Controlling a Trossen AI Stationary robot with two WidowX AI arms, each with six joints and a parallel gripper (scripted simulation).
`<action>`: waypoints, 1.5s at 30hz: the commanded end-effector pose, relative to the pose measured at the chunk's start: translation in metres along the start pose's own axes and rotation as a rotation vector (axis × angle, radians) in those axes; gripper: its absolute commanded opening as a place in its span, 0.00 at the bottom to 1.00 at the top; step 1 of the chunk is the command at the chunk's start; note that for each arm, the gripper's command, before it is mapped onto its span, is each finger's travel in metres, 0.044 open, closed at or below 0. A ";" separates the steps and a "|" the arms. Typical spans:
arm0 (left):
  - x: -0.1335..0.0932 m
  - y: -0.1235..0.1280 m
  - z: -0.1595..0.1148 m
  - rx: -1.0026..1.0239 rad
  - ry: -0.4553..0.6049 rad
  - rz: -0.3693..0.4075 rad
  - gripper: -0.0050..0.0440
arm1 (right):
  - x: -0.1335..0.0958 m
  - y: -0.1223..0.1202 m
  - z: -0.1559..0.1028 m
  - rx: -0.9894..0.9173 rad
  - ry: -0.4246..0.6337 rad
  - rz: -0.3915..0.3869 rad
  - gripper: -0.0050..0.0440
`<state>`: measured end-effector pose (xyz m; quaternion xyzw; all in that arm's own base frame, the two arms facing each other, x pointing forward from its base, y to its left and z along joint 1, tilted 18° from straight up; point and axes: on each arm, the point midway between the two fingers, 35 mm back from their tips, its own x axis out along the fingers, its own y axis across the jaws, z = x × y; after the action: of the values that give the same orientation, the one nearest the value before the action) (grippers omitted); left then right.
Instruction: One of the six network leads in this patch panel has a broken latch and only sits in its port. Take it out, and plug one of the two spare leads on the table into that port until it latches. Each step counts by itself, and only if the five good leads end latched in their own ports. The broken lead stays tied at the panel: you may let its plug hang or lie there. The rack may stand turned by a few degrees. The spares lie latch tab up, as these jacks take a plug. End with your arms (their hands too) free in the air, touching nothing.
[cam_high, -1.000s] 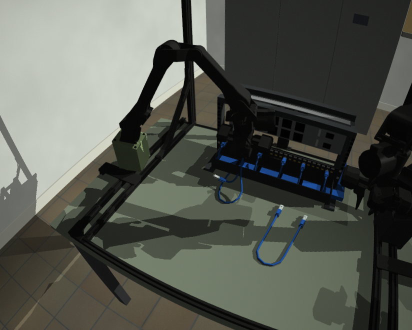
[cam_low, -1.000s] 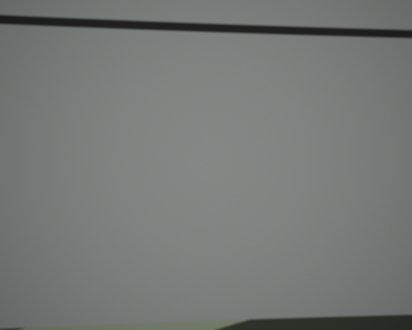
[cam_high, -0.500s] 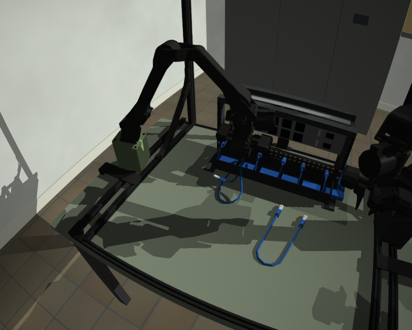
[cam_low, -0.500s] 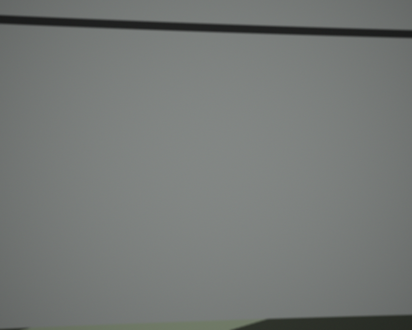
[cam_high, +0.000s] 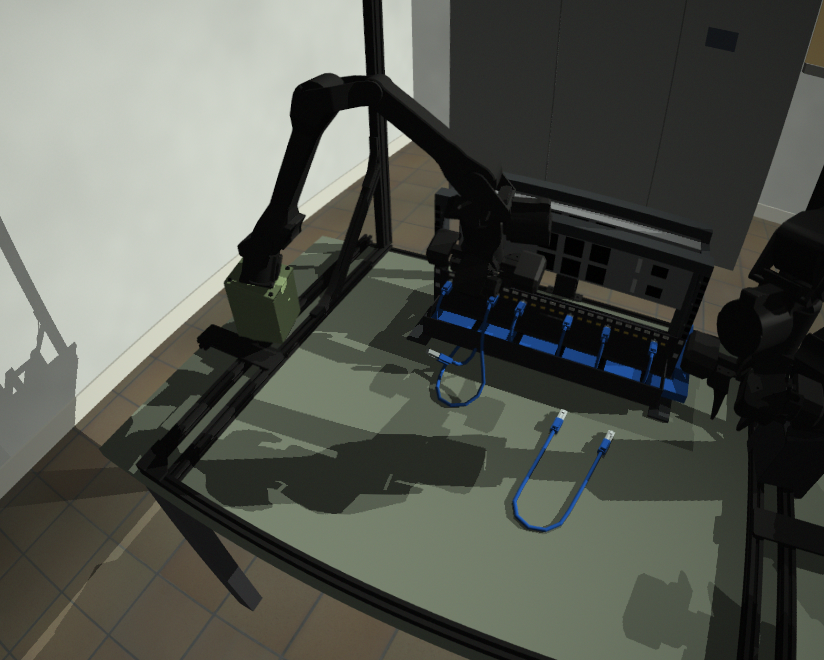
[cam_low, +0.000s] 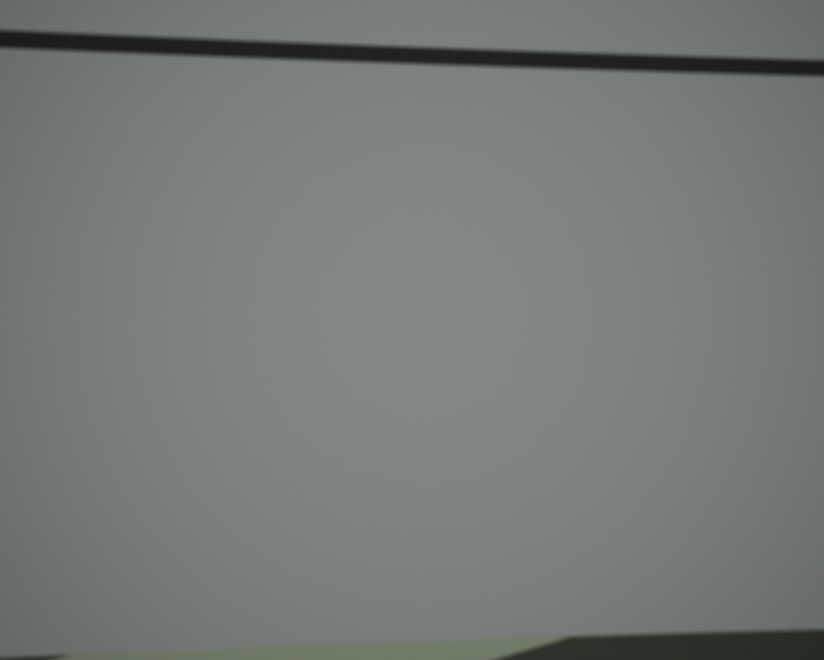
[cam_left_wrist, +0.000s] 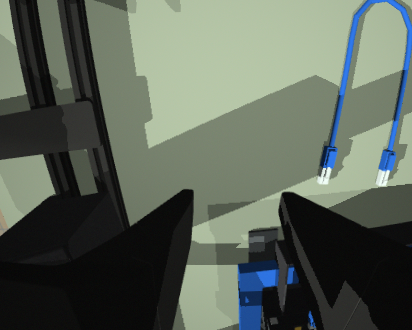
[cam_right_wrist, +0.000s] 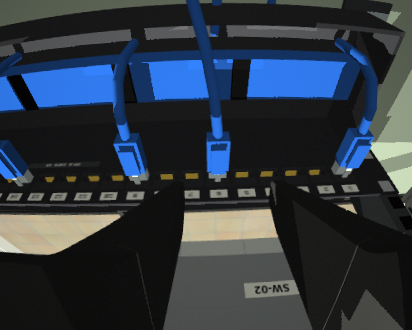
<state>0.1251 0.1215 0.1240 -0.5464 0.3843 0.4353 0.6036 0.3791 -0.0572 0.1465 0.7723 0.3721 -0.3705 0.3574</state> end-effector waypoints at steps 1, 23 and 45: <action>0.000 0.000 0.000 0.000 0.000 0.000 0.46 | -0.004 0.001 -0.002 -0.006 0.005 0.008 0.46; 0.000 0.000 0.000 0.000 0.000 0.000 0.46 | -0.038 -0.041 0.034 0.001 -0.099 -0.001 0.46; 0.000 0.000 0.000 0.000 0.000 0.000 0.46 | -0.062 -0.082 0.069 0.001 -0.191 -0.003 0.46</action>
<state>0.1251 0.1215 0.1240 -0.5464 0.3843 0.4353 0.6036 0.2669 -0.0942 0.1428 0.7351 0.3401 -0.4410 0.3867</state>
